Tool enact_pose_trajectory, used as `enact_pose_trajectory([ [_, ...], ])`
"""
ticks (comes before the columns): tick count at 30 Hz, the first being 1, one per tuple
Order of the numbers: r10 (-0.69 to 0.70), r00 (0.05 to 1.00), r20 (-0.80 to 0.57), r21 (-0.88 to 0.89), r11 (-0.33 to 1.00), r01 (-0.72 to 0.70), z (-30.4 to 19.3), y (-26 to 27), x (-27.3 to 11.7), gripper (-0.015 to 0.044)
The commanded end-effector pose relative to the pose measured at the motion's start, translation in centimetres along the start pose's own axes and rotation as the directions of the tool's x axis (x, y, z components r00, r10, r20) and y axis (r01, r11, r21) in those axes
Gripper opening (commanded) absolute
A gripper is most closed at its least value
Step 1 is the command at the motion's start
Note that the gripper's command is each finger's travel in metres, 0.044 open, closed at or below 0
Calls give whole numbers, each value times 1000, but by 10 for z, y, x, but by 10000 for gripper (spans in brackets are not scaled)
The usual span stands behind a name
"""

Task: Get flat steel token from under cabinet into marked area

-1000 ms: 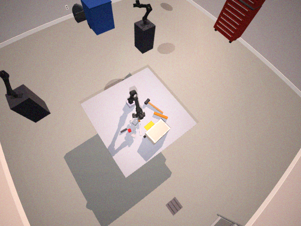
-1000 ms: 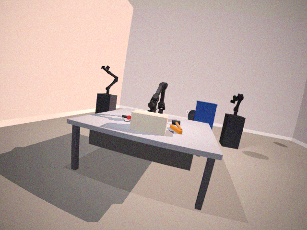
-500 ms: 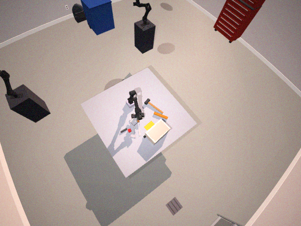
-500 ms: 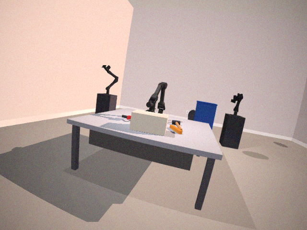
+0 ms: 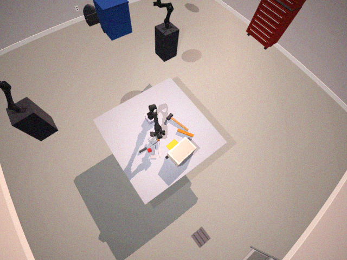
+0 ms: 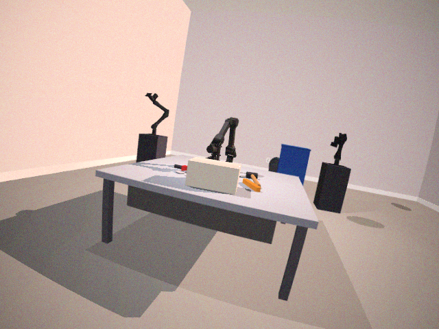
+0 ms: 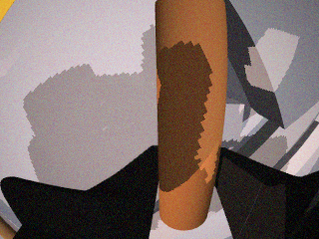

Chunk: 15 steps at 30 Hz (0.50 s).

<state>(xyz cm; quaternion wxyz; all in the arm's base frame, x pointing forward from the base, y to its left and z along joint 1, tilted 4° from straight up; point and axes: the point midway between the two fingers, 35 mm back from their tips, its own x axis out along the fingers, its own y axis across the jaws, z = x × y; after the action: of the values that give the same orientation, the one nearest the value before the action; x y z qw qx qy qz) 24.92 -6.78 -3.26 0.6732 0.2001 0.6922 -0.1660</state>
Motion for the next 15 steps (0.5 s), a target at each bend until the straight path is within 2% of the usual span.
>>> enact_pose_trajectory([
  [1,-6,1000,2,7,1000,6,2,-6,0,0],
  [15,-7,1000,3,7,1000,7,7,-20,0,0],
])
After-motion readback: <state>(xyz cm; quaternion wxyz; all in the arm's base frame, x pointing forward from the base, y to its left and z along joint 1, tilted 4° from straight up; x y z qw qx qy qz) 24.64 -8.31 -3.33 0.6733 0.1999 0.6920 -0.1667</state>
